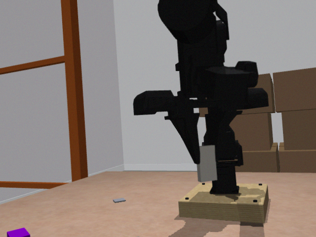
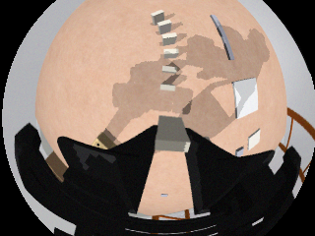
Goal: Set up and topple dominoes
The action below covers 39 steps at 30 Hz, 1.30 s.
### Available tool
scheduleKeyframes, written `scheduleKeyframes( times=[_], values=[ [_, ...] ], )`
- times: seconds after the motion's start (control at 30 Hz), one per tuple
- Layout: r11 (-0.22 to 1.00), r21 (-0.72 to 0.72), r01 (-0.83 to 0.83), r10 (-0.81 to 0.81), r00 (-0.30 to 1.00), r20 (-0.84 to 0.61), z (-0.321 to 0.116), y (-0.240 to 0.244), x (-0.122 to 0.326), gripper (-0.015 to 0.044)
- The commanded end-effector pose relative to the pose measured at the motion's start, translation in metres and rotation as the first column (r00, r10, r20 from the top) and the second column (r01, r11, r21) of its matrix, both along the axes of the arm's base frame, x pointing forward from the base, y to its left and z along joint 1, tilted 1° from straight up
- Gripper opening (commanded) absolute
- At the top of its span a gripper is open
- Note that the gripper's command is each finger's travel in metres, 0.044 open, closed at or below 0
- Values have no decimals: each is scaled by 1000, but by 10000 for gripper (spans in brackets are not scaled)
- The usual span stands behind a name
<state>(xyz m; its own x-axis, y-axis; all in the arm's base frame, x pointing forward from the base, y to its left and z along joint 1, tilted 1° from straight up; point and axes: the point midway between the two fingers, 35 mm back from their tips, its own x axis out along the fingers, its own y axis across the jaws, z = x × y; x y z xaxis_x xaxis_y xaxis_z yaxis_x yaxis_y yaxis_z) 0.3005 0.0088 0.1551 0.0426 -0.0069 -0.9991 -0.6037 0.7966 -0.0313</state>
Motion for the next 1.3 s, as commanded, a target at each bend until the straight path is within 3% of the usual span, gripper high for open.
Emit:
scheduleKeyframes(
  times=[0.0,0.7,1.17,1.27],
  values=[
    [1000,-6,1,-1,1000,-7,-19,1,2,107],
    [1000,-6,1,-1,1000,-8,-117,-1,0,107],
    [1000,-6,1,-1,1000,-8,-120,-1,-1,107],
    [1000,-6,1,-1,1000,-8,-120,-1,-1,186]
  ],
)
